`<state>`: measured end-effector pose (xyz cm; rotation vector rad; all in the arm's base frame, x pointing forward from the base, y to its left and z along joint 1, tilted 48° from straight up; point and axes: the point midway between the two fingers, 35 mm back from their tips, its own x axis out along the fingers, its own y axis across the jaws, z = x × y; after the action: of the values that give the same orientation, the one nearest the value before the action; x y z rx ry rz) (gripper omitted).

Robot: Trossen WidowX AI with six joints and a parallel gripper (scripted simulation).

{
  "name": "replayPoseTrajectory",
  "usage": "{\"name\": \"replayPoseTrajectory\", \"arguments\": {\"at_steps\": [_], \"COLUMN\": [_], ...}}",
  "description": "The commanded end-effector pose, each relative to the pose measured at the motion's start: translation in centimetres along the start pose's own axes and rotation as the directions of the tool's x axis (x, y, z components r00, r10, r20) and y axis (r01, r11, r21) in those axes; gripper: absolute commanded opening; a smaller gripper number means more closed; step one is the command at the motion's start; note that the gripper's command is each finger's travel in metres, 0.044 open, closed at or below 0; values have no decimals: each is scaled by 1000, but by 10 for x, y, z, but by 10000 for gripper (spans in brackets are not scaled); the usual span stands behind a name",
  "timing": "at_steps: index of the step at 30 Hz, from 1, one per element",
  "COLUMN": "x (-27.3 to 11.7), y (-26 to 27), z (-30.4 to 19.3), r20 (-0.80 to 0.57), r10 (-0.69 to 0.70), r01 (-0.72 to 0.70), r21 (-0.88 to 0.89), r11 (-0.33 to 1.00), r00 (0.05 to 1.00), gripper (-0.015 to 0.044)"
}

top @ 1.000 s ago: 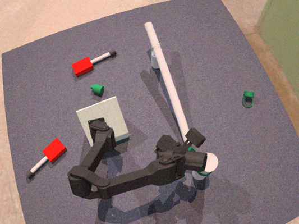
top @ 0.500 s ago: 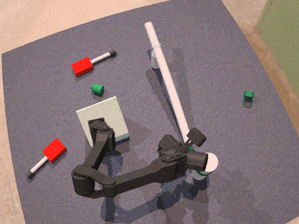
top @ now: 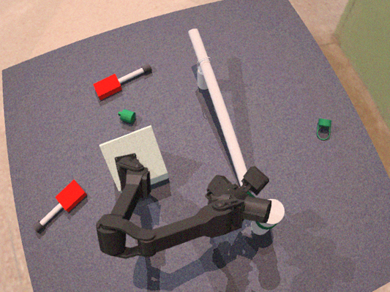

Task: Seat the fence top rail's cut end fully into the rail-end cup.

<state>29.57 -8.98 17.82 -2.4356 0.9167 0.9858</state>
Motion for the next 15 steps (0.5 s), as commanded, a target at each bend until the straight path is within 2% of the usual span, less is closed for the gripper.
{"name": "replayPoseTrajectory", "arguments": {"at_steps": [1,4,6,9,15], "x": [1,1,1,2,4], "y": [0,0,0,-2,-6], "z": [1,1,1,1,1], "r20": [3,3,3,-7,-33], "r10": [-4,-4,-4,-3,-3], "r01": [4,4,4,4,5], "r21": [-5,-5,-5,14,58], "r11": [1000,1000,1000,1000,998], "r00": [1000,1000,1000,1000,999], "gripper": [177,99,85,7,0]}}
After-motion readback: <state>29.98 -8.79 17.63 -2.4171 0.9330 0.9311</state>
